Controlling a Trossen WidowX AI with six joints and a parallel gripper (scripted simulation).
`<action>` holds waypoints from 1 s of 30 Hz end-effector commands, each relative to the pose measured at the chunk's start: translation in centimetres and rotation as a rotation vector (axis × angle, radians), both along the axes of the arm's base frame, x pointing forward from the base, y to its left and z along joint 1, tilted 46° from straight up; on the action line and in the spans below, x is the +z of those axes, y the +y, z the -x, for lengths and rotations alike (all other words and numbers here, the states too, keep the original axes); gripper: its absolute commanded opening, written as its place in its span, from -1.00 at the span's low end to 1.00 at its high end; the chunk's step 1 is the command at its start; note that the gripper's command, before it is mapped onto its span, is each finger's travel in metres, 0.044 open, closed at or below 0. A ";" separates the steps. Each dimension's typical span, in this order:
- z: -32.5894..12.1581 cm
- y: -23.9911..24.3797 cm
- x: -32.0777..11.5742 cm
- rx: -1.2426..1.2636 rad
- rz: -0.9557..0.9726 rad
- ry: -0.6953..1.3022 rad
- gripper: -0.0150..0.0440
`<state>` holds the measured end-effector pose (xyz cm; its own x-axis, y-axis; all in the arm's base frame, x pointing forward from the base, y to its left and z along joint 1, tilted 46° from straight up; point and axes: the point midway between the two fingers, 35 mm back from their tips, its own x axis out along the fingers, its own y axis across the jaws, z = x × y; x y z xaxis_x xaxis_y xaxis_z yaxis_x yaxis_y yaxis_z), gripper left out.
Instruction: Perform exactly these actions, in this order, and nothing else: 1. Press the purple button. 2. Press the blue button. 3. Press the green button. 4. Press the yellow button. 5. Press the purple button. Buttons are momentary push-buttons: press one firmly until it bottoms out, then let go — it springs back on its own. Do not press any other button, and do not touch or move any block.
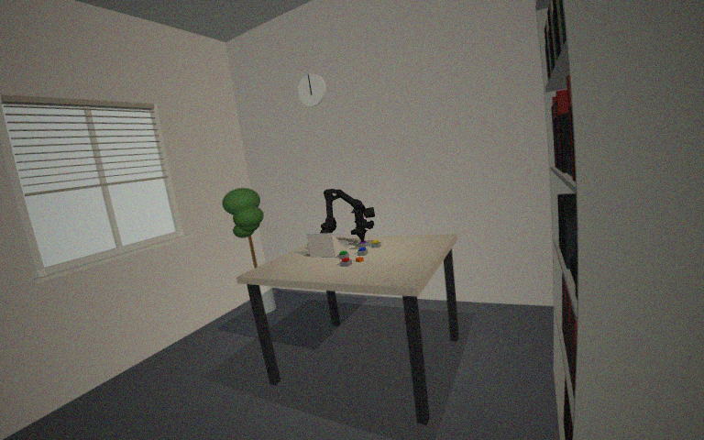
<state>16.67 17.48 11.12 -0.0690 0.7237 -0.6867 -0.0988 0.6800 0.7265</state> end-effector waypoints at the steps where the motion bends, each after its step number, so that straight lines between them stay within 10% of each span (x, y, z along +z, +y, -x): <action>1: 0.0 0.0 -0.1 -0.004 0.004 0.005 -0.42; 30: -0.7 -6.8 6.2 -0.004 0.009 0.007 -0.42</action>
<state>17.50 10.99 16.94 -0.0601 0.7130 -0.6986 -0.0894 0.6932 0.7152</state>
